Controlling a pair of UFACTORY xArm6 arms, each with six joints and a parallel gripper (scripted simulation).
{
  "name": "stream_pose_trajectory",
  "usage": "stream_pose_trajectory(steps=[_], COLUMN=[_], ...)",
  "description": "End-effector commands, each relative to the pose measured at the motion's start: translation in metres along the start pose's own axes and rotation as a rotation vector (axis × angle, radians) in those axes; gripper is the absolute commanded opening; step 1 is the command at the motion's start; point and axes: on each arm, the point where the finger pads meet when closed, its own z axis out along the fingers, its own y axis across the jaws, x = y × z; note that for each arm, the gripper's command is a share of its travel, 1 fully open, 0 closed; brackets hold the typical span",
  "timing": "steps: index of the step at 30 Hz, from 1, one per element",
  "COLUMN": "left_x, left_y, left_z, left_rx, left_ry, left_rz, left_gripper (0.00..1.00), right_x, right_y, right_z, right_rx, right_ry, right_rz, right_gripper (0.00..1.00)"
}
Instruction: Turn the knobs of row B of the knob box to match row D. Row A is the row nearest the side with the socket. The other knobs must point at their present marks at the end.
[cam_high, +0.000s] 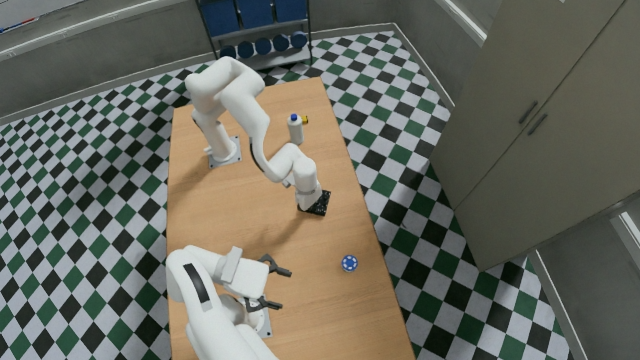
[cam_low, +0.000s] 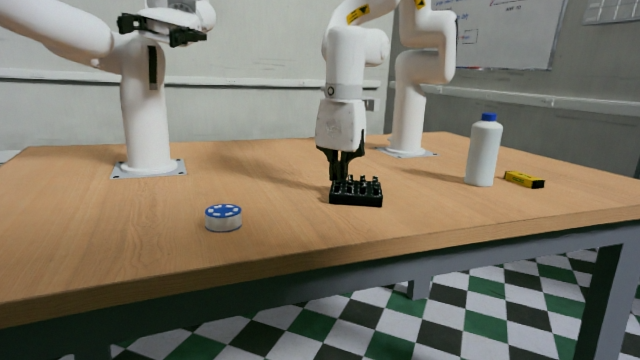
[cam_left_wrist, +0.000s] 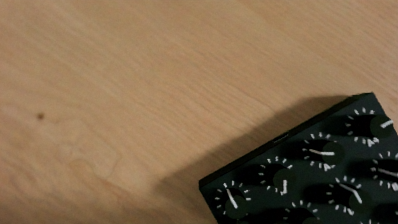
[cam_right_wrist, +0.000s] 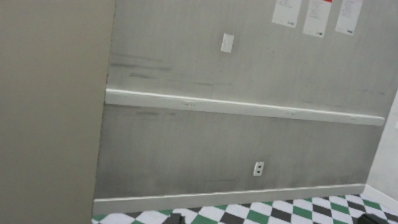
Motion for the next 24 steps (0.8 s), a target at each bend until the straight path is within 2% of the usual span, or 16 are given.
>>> stream_pose_trajectory(steps=[1,14,24], left_x=[-0.0016,-0.0016,-0.0016], left_y=[0.0001,0.0001,0.0001], left_z=[-0.002,-0.002,-0.002], left_rx=[-0.009,-0.009,-0.008], left_ry=[-0.004,-0.005,-0.005], left_rz=[-0.082,-0.344,-0.45], left_gripper=[0.1,0.1,0.1], right_x=[0.0005,0.0005,0.0005], right_y=[0.0,0.0,0.0], right_z=[-0.0003,-0.0003,-0.0003], right_rx=[0.0,0.0,0.0], right_ry=[-0.001,-0.001,-0.001], right_rz=[0.001,0.001,0.001], right_gripper=[1.0,1.0,1.0])
